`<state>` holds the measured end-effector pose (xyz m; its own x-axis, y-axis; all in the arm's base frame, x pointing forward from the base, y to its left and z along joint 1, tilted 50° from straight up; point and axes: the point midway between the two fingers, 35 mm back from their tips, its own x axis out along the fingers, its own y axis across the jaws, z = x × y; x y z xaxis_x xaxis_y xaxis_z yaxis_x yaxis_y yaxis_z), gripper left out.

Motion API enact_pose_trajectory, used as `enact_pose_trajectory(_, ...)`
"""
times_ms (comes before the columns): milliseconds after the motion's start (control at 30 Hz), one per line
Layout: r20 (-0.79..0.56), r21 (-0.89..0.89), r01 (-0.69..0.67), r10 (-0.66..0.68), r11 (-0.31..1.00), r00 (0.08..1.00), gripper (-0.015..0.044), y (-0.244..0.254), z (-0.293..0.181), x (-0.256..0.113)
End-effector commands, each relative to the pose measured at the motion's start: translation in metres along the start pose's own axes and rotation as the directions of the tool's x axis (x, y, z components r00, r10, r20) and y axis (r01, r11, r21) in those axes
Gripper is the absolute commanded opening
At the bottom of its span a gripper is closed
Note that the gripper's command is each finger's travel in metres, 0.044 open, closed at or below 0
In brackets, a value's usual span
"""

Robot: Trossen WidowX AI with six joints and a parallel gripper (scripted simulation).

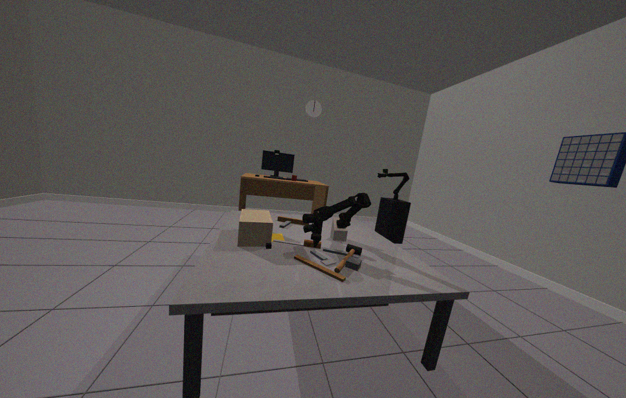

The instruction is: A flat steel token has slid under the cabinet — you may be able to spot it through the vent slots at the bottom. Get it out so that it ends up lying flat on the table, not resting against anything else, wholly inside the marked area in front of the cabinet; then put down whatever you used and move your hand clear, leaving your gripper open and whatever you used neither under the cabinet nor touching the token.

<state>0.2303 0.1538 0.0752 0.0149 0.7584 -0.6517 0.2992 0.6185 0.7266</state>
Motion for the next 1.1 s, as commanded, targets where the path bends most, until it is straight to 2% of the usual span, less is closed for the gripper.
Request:
enact_pose_trajectory(0, -0.001, 0.0, -0.006, 0.006, 1.0, 1.0, 0.027, 0.0, -0.0001, -0.0001)
enact_pose_trajectory(333, -0.001, 0.008, -0.006, 0.006, 1.0, 1.0, 0.027, -0.0009, -0.0052, 0.0035)
enact_pose_trajectory(500, 0.001, 0.001, -0.003, 0.003, 1.0, 1.0, 0.0139, 0.0, -0.0009, 0.002)
enact_pose_trajectory(767, 0.001, 0.001, -0.003, 0.003, 1.0, 1.0, 0.0085, 0.0, -0.0009, 0.002)
enact_pose_trajectory(867, 0.001, 0.001, -0.003, 0.003, 1.0, 1.0, 0.0006, 0.0, -0.0009, 0.002)
enact_pose_trajectory(1067, 0.001, -0.002, -0.004, 0.004, 1.0, 1.0, 0.0, 0.0001, 0.0006, 0.0019)
